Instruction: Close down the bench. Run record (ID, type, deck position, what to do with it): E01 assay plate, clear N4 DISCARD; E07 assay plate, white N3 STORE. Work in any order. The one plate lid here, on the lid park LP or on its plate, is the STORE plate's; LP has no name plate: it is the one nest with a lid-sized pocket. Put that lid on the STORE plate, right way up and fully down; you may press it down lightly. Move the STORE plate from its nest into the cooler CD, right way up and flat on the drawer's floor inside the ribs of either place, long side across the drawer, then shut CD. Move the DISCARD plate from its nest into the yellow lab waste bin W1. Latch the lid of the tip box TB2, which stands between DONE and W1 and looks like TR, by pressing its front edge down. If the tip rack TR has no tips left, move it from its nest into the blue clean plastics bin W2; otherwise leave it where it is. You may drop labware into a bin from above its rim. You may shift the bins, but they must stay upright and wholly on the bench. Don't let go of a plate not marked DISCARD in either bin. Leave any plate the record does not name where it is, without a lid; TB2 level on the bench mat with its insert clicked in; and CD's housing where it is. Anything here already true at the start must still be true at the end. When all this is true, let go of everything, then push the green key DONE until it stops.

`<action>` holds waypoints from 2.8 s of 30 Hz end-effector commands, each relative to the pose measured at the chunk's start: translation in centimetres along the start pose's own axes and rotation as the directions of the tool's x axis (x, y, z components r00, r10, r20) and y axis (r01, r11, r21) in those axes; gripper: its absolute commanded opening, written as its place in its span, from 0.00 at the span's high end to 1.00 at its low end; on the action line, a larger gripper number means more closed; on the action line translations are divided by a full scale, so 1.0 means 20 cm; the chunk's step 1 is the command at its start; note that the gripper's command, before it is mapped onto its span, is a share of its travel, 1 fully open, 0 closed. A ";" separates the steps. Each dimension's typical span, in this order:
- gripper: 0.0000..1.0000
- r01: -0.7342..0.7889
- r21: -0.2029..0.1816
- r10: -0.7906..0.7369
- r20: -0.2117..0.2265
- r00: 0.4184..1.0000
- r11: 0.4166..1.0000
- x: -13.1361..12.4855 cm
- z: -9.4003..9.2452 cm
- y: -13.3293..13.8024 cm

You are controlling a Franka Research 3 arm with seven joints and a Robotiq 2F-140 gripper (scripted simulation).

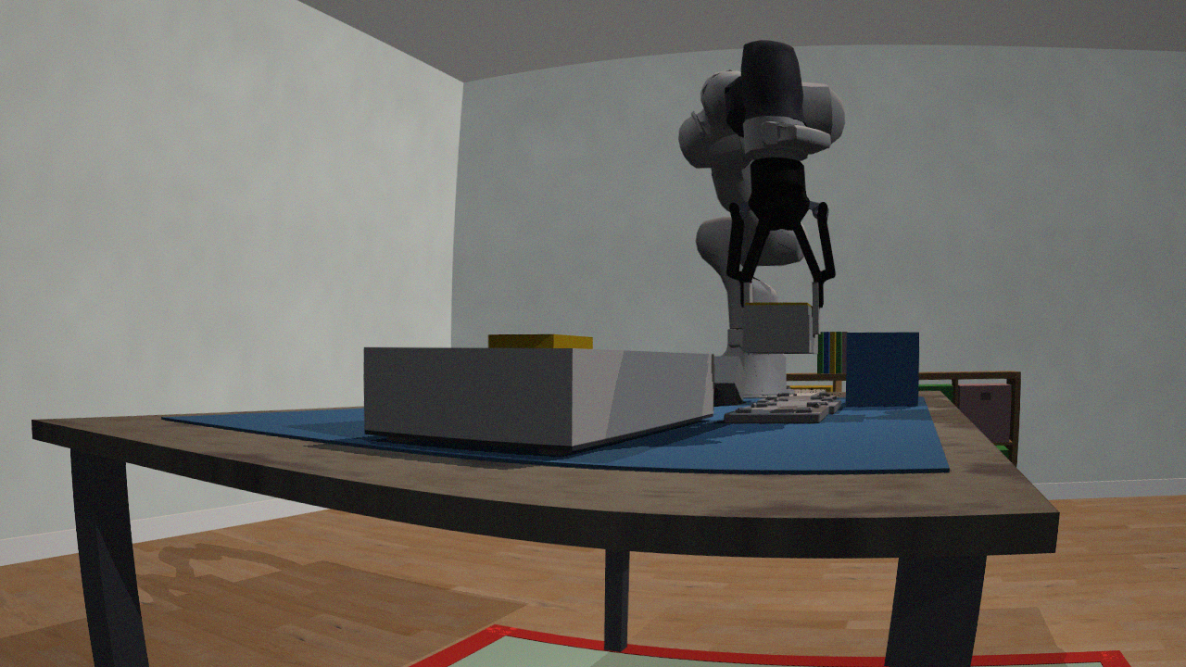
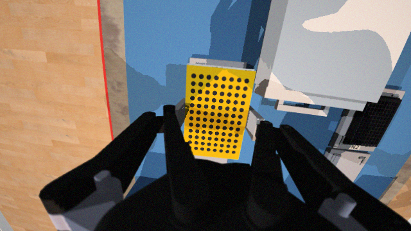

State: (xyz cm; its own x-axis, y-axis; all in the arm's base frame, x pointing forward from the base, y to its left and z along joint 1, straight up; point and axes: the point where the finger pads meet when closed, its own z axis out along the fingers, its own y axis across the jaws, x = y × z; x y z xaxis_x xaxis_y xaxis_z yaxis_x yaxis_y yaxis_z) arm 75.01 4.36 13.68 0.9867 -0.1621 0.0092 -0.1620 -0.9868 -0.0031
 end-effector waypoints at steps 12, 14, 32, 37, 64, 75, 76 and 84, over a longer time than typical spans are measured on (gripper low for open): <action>1.00 0.003 0.001 -0.003 0.002 1.000 1.000 0.00 -0.10 0.01; 1.00 0.003 0.001 -0.003 0.002 1.000 1.000 0.00 -0.11 0.01; 1.00 0.003 0.001 -0.003 0.002 1.000 1.000 0.00 -0.22 0.01; 1.00 0.003 0.001 -0.003 0.002 1.000 1.000 0.00 -0.25 0.01; 1.00 0.003 0.001 -0.003 0.002 1.000 1.000 0.00 -0.26 0.01; 1.00 0.003 0.001 -0.003 0.002 1.000 1.000 0.00 -0.26 0.01; 1.00 0.003 0.001 -0.003 0.002 1.000 1.000 0.00 -0.26 0.01; 1.00 0.003 0.001 -0.003 0.002 1.000 1.000 0.00 -0.26 0.01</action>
State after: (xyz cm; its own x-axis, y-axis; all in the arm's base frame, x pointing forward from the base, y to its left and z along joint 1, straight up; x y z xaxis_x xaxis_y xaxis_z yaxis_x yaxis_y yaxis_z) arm 74.87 4.21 18.69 0.9866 -0.1632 0.0055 -0.1632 -0.9866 -0.0027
